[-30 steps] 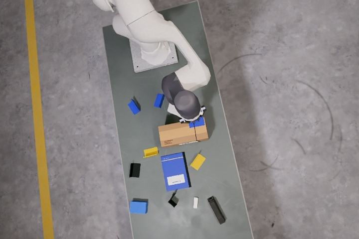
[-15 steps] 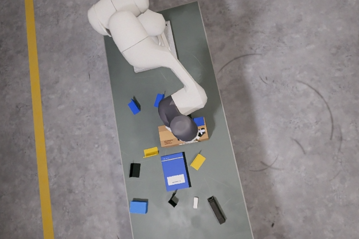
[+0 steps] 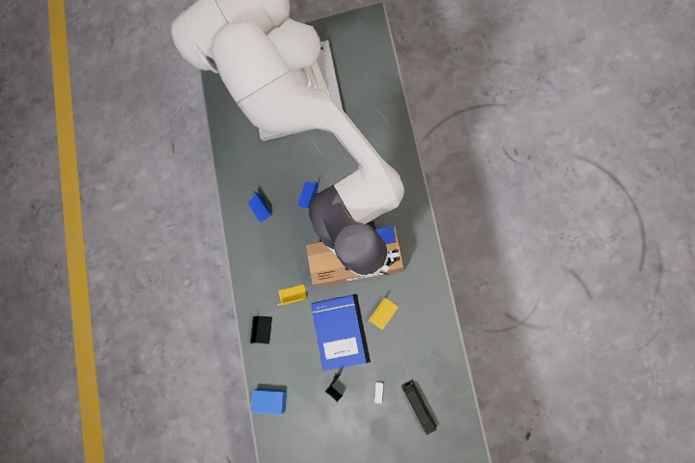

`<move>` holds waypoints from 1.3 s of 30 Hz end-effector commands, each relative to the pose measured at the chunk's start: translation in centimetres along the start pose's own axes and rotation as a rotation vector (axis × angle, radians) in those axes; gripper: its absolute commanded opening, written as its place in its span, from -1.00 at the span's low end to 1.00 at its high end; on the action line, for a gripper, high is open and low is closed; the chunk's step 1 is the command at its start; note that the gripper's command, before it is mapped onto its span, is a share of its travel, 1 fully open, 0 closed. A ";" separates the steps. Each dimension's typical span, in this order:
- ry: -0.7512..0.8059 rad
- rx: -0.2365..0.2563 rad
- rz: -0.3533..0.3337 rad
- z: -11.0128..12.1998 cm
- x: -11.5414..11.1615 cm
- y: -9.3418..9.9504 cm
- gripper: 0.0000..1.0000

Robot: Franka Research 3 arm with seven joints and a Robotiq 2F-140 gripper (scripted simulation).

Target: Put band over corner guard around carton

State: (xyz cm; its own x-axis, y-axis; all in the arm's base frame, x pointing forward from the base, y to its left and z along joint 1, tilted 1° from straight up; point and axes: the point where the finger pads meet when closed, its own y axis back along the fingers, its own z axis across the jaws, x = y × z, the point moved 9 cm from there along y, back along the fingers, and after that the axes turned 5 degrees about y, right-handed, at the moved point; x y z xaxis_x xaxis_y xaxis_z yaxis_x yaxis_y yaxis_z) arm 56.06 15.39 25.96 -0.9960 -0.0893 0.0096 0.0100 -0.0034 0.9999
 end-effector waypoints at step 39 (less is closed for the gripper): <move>-0.028 0.002 0.004 0.0 -0.1 -0.8 -0.63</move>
State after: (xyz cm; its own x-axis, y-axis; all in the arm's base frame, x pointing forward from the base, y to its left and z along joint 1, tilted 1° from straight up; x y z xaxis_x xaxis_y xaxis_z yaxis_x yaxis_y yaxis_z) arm 56.06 15.42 25.45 -0.9976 -0.0683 0.0146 0.0148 -0.0018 0.9999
